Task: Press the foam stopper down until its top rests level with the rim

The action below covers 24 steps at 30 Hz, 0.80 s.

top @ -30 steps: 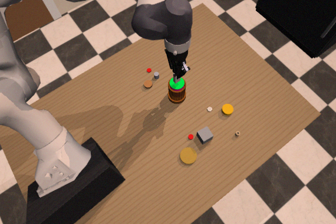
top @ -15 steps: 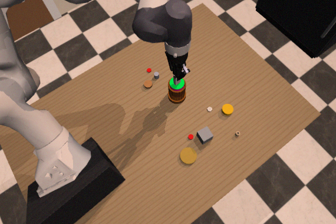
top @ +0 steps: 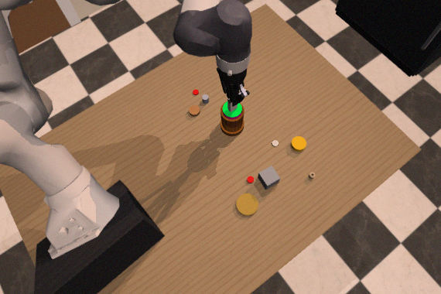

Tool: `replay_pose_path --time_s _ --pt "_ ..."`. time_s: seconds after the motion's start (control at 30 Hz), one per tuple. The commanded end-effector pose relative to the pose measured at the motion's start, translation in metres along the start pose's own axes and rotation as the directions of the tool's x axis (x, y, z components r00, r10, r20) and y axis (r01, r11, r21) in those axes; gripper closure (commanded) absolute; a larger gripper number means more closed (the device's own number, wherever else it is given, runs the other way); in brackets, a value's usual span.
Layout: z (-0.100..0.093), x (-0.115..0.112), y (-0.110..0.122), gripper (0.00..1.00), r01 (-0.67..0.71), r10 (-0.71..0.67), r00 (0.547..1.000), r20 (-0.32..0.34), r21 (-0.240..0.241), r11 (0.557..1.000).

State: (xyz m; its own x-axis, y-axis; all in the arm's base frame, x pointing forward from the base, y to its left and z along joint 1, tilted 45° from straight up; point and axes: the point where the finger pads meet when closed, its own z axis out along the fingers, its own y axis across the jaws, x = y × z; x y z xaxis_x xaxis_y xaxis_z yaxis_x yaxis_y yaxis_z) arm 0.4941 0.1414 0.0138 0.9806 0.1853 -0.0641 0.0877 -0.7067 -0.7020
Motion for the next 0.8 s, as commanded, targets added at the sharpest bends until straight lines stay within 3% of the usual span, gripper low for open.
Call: replay_pose_path --time_s 0.0,0.77 --pt "0.0031 -0.0004 -0.001 1.0 0.003 -0.003 1.0 0.0 0.002 1.0" --pt "0.0125 -0.0026 -0.0026 1.0 0.003 -0.003 1.0 0.0 0.002 1.0"
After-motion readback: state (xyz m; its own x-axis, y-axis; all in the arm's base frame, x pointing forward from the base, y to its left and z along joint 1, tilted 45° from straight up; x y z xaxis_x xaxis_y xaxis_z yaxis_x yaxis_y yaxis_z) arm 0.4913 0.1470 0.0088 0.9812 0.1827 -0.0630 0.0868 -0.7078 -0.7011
